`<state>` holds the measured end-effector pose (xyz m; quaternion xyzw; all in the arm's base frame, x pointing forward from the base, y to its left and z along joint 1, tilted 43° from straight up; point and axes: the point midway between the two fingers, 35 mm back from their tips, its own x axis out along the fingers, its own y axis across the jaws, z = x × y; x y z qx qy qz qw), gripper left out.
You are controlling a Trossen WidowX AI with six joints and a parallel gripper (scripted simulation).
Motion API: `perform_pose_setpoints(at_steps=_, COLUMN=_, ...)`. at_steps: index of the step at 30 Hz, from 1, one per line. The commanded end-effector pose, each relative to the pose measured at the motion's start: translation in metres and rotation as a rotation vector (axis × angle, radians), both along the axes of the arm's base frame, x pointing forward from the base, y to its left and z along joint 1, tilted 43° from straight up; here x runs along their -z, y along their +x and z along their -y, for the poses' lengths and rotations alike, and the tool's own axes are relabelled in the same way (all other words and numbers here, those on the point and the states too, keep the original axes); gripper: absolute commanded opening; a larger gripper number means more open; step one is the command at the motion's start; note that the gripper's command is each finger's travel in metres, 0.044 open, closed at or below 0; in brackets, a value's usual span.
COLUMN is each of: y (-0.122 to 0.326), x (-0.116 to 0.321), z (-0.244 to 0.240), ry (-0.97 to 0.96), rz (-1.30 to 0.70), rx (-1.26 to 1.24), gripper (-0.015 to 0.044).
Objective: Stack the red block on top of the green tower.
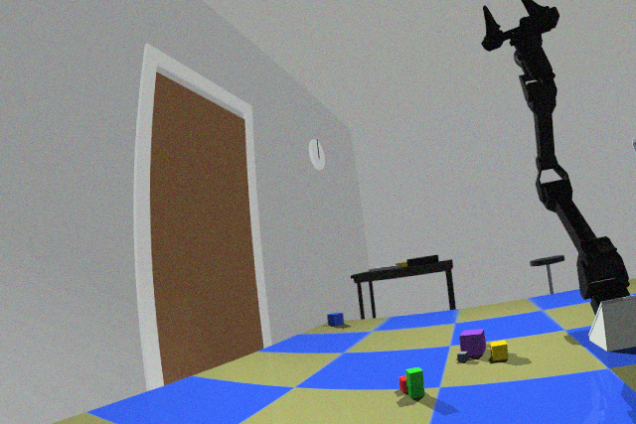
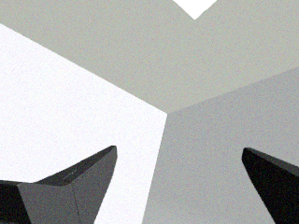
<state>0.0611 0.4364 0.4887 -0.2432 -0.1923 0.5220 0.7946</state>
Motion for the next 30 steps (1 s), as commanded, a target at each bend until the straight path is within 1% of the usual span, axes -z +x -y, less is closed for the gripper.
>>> perform_pose_setpoints(at_steps=1, y=0.038, x=0.035, z=-0.013, ry=-0.061, rz=-0.136, rx=0.097, gripper=0.044)
perform_pose_setpoints(at_steps=3, y=0.062, x=0.061, z=-0.019, ry=-0.1, rz=-0.224, rx=0.167, gripper=0.044)
perform_pose_setpoints(at_steps=7, y=0.101, x=0.095, z=-0.023, ry=-0.166, rz=-0.221, rx=0.264, gripper=0.044)
perform_pose_setpoints(at_steps=14, y=0.145, x=0.144, z=-0.022, ry=-0.207, rz=-0.407, rx=0.404, gripper=0.044)
perform_pose_setpoints(at_steps=19, y=0.199, x=0.21, z=-0.005, ry=-0.258, rz=-0.594, rx=0.6, gripper=0.044)
perform_pose_setpoints(at_steps=24, y=0.224, x=0.24, z=0.008, ry=-0.261, rz=-0.702, rx=0.714, gripper=0.044)
perform_pose_setpoints(at_steps=30, y=0.267, x=0.299, z=0.044, ry=-0.21, rz=-0.93, rx=0.983, gripper=0.044)
